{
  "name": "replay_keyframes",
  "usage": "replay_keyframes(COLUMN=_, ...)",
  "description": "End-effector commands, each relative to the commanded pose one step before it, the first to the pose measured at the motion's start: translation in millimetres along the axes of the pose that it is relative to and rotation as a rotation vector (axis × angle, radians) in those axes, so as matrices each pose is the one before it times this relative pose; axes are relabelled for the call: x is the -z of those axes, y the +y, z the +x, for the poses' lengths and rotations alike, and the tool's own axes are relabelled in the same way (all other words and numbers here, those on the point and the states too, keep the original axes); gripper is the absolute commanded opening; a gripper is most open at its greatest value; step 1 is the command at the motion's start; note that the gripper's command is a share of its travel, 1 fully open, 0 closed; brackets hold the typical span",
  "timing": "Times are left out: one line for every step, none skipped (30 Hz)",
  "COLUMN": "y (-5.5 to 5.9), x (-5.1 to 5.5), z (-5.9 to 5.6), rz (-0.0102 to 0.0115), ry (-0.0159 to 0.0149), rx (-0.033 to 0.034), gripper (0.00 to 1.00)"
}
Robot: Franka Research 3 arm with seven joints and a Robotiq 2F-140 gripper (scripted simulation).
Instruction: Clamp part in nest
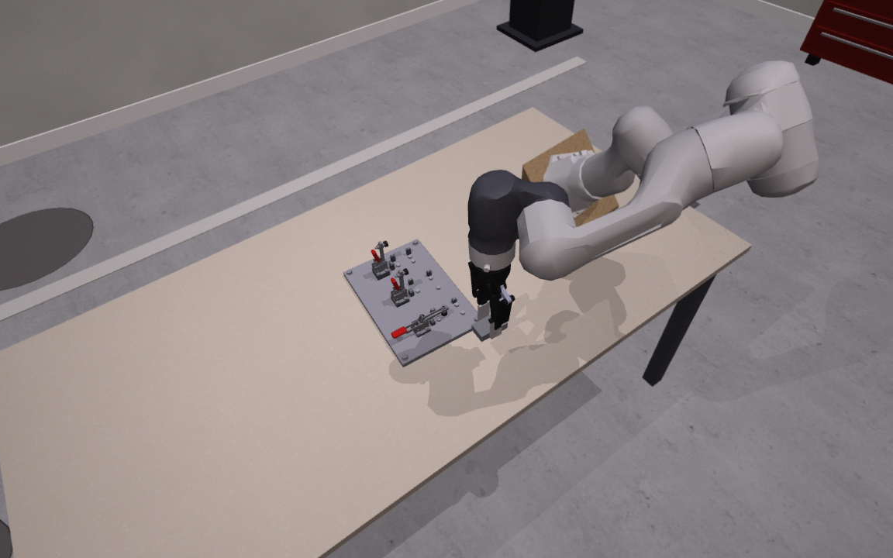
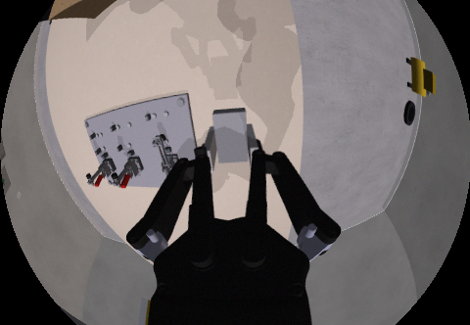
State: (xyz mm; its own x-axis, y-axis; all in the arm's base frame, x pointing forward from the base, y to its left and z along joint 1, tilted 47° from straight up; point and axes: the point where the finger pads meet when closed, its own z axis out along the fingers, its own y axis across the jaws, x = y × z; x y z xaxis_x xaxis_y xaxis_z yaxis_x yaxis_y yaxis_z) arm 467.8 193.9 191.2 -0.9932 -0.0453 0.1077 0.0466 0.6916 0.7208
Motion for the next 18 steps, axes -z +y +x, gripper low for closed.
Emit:
replay_keyframes(y=0.30, x=1.93, z=-1.57, rz=-0.00023, ry=-0.00302, rx=-0.01029, gripper=0.00)
replay_keyframes(y=0.00, x=-0.26, z=-0.22, rz=0.00000, ry=0.00000, rx=0.00000, gripper=0.00)
replay_keyframes(y=0.00, x=-0.30, z=-0.26, rz=0.00000, ry=0.00000, rx=0.00000, gripper=0.00)
replay_keyframes(y=0.00, x=-0.34, z=-0.29, rz=0.00000, ry=0.00000, rx=0.00000, gripper=0.00)
replay_keyframes(y=0.00, x=-0.38, z=-0.32, rz=0.00000, ry=0.00000, rx=0.00000, gripper=0.00)
replay_keyframes(y=0.00, x=-0.42, z=-0.36, rz=0.00000, ry=0.00000, rx=0.00000, gripper=0.00)
replay_keyframes(y=0.00, x=-0.46, z=-0.39, rz=0.00000, ry=0.00000, rx=0.00000, gripper=0.00)
replay_keyframes(y=0.00, x=-0.50, z=-0.42, rz=0.00000, ry=0.00000, rx=0.00000, gripper=0.00)
replay_keyframes(y=0.00, x=-0.53, z=-0.46, rz=0.00000, ry=0.00000, rx=0.00000, gripper=0.00)
replay_keyframes(y=0.00, x=-0.56, z=-0.49, rz=0.00000, ry=0.00000, rx=0.00000, gripper=0.00)
replay_keyframes(y=0.00, x=-0.60, z=-0.51, rz=0.00000, ry=0.00000, rx=0.00000, gripper=0.00)
replay_keyframes(y=0.00, x=-0.63, z=-0.54, rz=0.00000, ry=0.00000, rx=0.00000, gripper=0.00)
replay_keyframes(y=0.00, x=-0.66, z=-0.56, rz=0.00000, ry=0.00000, rx=0.00000, gripper=0.00)
replay_keyframes(y=0.00, x=-0.69, z=-0.58, rz=0.00000, ry=0.00000, rx=0.00000, gripper=0.00)
replay_keyframes(y=0.00, x=0.00, z=0.00, rz=0.00000, ry=0.00000, rx=0.00000, gripper=0.00)
replay_keyframes(y=0.00, x=0.00, z=0.00, rz=0.00000, ry=0.00000, rx=0.00000, gripper=0.00)
replay_keyframes(y=0.00, x=-0.70, z=-0.61, rz=0.00000, ry=0.00000, rx=0.00000, gripper=0.00)
replay_keyframes(y=0.00, x=-0.72, z=-0.62, rz=0.00000, ry=0.00000, rx=0.00000, gripper=0.00)
